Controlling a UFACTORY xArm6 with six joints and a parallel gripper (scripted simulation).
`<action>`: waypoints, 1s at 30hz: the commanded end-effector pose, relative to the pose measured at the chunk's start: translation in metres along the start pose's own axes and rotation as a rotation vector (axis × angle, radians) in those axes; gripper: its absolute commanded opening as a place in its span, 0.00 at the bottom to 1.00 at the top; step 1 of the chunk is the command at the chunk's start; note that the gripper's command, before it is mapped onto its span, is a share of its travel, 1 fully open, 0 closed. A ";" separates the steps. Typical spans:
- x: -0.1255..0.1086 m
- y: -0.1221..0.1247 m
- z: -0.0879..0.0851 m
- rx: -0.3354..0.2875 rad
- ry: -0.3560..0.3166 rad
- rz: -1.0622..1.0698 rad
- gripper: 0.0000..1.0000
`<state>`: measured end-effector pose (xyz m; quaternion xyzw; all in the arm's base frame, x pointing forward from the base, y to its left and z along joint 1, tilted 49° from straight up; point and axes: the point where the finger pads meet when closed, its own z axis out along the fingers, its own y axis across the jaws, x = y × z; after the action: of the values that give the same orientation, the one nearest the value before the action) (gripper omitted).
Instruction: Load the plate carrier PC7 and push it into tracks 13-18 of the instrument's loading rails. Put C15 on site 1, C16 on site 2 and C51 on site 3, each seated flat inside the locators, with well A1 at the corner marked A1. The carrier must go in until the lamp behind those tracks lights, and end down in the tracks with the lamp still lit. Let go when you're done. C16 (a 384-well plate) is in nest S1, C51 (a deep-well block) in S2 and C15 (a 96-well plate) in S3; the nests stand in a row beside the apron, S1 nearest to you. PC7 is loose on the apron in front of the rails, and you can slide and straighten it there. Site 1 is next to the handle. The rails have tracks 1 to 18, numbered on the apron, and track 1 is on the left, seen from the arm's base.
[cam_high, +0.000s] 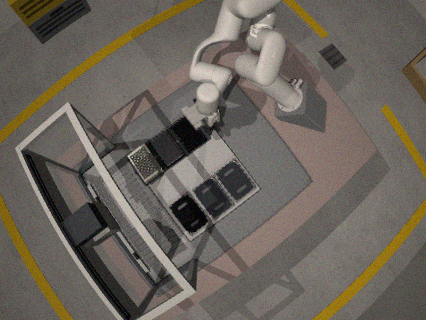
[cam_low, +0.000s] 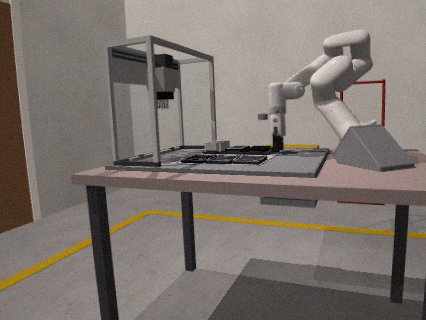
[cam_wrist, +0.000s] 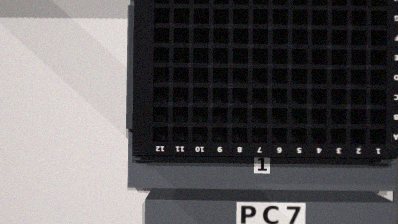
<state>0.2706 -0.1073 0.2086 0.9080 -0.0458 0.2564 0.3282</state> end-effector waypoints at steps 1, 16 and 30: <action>0.005 0.000 0.000 0.000 0.002 0.001 0.82; 0.018 0.000 0.000 0.000 0.002 0.001 0.82; 0.030 0.000 0.000 0.000 0.002 0.001 0.82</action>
<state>0.2934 -0.1052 0.2216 0.9080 -0.0460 0.2563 0.3283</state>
